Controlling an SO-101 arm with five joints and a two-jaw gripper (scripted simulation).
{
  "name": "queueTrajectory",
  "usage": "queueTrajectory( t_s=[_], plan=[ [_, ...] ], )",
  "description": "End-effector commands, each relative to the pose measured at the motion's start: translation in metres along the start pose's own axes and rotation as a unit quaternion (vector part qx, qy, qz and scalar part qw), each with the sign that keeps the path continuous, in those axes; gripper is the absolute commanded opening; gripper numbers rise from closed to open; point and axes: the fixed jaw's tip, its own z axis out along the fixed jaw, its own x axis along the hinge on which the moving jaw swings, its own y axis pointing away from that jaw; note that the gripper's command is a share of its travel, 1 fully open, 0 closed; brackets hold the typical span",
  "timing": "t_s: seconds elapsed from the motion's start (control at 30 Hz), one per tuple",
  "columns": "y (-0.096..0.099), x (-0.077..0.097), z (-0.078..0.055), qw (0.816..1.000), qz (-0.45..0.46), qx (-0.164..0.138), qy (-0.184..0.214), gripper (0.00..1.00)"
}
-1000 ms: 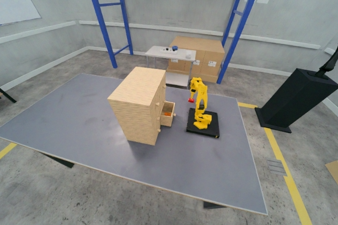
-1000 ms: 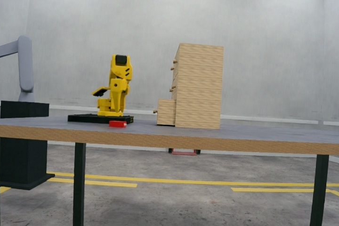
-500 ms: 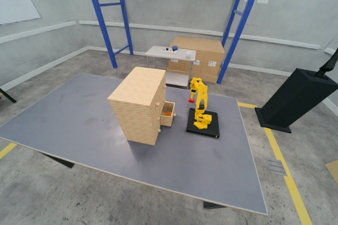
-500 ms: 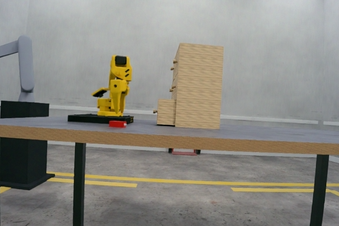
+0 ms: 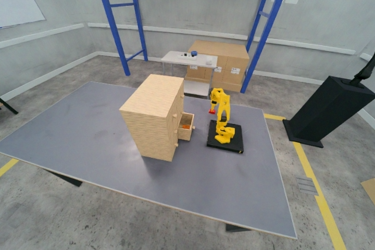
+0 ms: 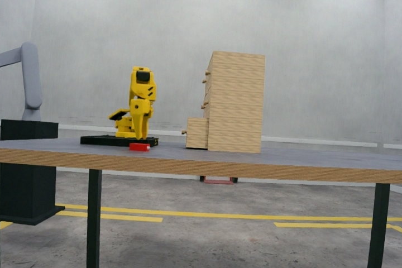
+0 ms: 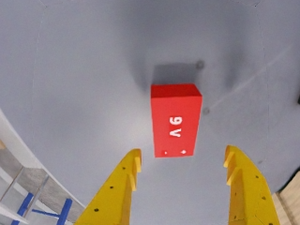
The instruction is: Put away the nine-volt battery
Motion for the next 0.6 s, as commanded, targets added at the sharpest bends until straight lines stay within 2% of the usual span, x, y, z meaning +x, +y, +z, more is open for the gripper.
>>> queueTrajectory(
  t_s=[0.0,0.07,0.2,0.57],
  plan=[
    [-0.002,-0.002,0.005,1.000,-0.001,0.010,-0.003,0.30],
    [-0.002,-0.002,0.005,1.000,-0.001,0.010,-0.003,0.30],
    [-0.002,-0.002,0.018,1.000,-0.003,0.010,-0.003,0.30],
    [-0.002,-0.002,0.018,1.000,-0.003,0.010,-0.003,0.30]
  ],
)
